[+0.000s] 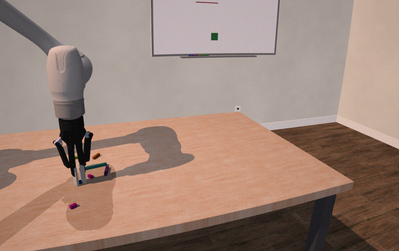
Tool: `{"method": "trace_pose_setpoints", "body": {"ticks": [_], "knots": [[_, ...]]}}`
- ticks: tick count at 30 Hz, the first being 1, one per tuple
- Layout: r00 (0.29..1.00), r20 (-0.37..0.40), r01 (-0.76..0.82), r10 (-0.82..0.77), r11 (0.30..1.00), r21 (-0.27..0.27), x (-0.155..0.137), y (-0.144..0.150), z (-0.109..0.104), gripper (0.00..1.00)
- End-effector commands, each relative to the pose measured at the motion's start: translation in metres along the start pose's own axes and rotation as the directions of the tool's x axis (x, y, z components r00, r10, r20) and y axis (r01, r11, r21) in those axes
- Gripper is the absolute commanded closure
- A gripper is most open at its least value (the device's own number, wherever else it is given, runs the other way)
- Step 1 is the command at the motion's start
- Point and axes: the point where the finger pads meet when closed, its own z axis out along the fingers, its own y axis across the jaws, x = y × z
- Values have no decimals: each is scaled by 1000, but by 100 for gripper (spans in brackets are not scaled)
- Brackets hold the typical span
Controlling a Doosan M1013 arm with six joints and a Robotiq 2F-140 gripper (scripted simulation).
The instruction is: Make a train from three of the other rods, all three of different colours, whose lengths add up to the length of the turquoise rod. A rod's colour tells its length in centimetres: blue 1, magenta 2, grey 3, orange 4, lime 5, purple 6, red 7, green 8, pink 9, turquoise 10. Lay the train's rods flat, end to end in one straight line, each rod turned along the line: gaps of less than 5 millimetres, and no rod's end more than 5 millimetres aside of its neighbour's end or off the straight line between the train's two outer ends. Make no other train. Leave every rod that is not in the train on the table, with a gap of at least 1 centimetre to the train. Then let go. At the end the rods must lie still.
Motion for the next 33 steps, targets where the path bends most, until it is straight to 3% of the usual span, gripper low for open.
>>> {"method": "trace_pose_setpoints", "body": {"ticks": [1,17,31,33], "knots": [[1000,0,0,0,1000,0,0,0,0,85],[1000,0,0,0,1000,0,0,0,-5,85],[1000,0,0,0,1000,0,0,0,-69,85],[1000,0,0,0,1000,0,0,0,-69,85]]}}
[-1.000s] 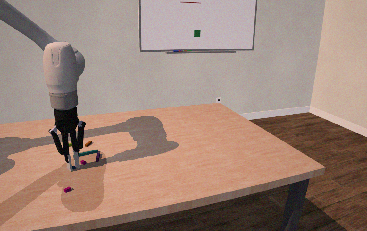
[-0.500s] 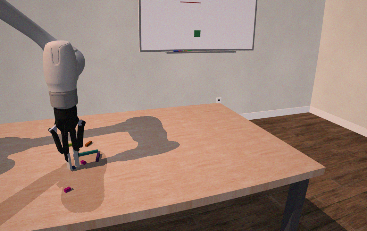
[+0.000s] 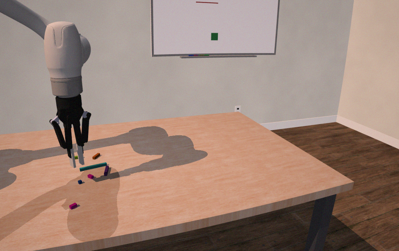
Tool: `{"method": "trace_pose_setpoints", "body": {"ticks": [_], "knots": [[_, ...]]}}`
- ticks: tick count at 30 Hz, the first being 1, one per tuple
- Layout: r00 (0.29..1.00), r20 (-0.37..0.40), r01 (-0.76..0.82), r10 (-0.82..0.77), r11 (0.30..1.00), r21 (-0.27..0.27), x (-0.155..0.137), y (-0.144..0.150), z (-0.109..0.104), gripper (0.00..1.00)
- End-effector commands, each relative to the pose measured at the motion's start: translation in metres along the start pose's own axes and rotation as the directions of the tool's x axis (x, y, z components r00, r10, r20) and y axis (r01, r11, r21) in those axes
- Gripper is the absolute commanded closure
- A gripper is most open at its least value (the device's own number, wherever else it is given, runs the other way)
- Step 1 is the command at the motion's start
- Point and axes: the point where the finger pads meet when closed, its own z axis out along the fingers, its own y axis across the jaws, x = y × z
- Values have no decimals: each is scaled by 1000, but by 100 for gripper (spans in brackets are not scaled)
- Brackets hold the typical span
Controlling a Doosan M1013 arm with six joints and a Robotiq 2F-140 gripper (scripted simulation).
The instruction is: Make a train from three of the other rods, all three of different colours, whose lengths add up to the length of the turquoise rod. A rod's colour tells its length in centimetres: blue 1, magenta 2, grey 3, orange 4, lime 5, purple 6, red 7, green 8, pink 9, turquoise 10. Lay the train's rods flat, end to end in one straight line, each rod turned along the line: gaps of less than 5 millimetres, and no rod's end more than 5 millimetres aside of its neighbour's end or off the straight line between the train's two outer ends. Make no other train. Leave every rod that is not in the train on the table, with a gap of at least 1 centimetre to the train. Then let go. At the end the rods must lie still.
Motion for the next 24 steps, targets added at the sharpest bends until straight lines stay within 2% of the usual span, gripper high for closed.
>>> {"method": "trace_pose_setpoints", "body": {"ticks": [1,5,10,11,24], "knots": [[1000,0,0,0,1000,0,0,0,-6,85],[1000,0,0,0,1000,0,0,0,-18,85],[1000,0,0,0,1000,0,0,0,-22,85],[1000,0,0,0,1000,0,0,0,-22,0],[1000,0,0,0,1000,0,0,0,-22,0]]}}
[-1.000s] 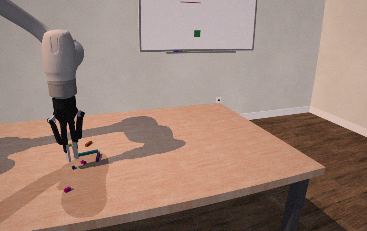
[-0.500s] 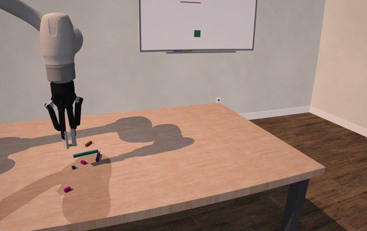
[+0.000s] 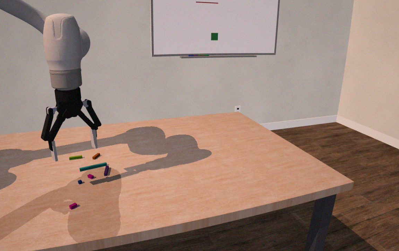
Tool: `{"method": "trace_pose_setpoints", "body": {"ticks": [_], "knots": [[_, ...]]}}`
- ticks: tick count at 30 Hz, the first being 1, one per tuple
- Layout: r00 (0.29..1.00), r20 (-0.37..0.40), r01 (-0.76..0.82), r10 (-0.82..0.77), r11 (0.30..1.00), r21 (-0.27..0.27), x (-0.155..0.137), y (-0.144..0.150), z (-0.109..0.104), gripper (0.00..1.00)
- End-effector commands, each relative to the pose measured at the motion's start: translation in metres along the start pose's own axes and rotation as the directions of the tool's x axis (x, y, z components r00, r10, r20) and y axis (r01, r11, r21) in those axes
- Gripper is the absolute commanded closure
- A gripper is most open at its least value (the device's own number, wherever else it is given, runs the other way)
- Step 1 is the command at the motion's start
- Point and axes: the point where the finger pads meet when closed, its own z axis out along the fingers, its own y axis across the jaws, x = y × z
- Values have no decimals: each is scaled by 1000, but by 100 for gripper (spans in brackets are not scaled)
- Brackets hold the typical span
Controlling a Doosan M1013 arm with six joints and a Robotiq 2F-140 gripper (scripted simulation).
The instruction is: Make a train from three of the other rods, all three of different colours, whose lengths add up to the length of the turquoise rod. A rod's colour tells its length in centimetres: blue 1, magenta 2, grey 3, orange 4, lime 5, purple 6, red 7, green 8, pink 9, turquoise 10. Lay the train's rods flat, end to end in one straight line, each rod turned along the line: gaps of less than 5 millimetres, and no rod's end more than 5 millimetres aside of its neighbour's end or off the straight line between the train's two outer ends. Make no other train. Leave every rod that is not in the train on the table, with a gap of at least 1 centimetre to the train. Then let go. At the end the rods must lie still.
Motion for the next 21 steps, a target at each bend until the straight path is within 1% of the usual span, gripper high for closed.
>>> {"method": "trace_pose_setpoints", "body": {"ticks": [1,10,12,14,16,17,21], "knots": [[1000,0,0,0,1000,0,0,0,0,0],[1000,0,-4,4,1000,0,0,1,0,0],[1000,0,-31,31,1000,0,3,5,0,0],[996,0,-90,90,996,0,9,13,1,0],[983,0,-185,185,983,0,20,27,3,0],[970,0,-243,243,970,1,26,36,4,0],[923,0,-386,386,923,1,44,57,7,0]]}}
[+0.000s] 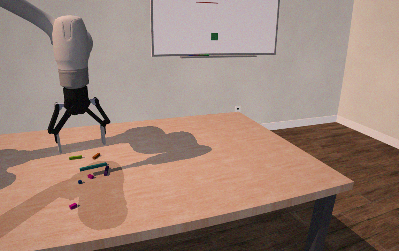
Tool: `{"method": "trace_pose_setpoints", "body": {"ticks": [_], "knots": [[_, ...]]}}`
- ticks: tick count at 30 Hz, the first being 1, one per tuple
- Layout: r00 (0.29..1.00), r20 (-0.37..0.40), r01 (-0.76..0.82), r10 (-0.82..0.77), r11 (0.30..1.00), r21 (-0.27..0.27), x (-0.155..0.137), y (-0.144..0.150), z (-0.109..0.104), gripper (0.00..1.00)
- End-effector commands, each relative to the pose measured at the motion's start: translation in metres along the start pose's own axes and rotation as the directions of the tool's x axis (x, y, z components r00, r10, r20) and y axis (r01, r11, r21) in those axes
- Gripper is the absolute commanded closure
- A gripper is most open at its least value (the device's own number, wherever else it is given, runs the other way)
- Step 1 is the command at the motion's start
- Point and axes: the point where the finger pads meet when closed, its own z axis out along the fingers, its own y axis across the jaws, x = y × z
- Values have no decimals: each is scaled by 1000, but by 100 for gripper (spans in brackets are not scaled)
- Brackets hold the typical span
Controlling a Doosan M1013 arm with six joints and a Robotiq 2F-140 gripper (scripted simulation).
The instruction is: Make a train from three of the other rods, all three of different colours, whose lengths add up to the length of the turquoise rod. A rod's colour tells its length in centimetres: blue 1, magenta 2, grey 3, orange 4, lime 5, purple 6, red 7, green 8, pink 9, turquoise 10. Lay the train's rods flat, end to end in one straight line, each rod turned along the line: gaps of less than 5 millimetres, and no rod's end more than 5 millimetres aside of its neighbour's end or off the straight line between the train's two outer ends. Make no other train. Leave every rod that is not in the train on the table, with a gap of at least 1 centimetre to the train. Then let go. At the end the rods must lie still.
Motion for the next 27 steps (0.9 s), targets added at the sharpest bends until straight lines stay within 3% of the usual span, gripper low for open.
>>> {"method": "trace_pose_setpoints", "body": {"ticks": [1,6,8,18,25,26,27], "knots": [[986,18,-166,166,986,4,24,17,4,0],[961,19,-277,276,961,2,42,28,6,0],[915,19,-402,402,916,0,65,40,10,0],[722,17,-692,692,722,-7,129,67,19,0],[694,17,-720,720,694,-8,136,70,20,0],[694,17,-720,720,694,-8,136,70,20,85],[694,17,-720,720,694,-8,136,70,20,85]]}}
